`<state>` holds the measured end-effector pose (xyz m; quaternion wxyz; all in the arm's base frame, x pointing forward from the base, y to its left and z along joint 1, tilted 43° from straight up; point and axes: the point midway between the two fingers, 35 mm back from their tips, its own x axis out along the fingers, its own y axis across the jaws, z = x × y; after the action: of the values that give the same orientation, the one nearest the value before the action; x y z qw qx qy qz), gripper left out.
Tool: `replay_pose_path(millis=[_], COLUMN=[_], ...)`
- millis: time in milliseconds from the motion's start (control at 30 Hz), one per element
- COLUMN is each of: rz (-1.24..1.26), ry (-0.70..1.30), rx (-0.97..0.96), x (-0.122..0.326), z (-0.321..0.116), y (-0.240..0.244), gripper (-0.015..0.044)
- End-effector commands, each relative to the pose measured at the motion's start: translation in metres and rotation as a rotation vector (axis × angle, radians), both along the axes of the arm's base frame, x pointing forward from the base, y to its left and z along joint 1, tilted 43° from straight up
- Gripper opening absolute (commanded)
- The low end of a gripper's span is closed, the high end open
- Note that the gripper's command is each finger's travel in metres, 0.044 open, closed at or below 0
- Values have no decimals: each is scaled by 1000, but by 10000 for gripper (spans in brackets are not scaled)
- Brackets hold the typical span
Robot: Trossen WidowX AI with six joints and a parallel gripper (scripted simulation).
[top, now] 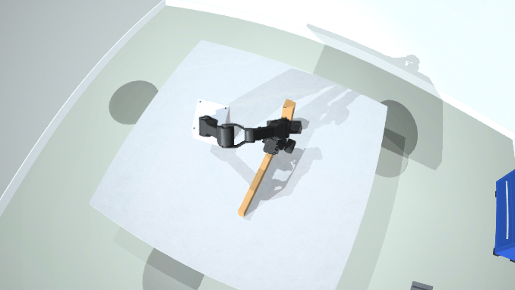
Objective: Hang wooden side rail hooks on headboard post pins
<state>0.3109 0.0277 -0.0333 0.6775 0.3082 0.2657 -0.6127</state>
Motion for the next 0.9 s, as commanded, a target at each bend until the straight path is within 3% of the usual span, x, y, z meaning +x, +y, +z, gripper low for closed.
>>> replay_pose_path(millis=[0,867], rz=[10,10], ry=[-9,-9], rx=[5,5], x=[1,1], z=[2,5], y=[6,9], gripper=[0,0])
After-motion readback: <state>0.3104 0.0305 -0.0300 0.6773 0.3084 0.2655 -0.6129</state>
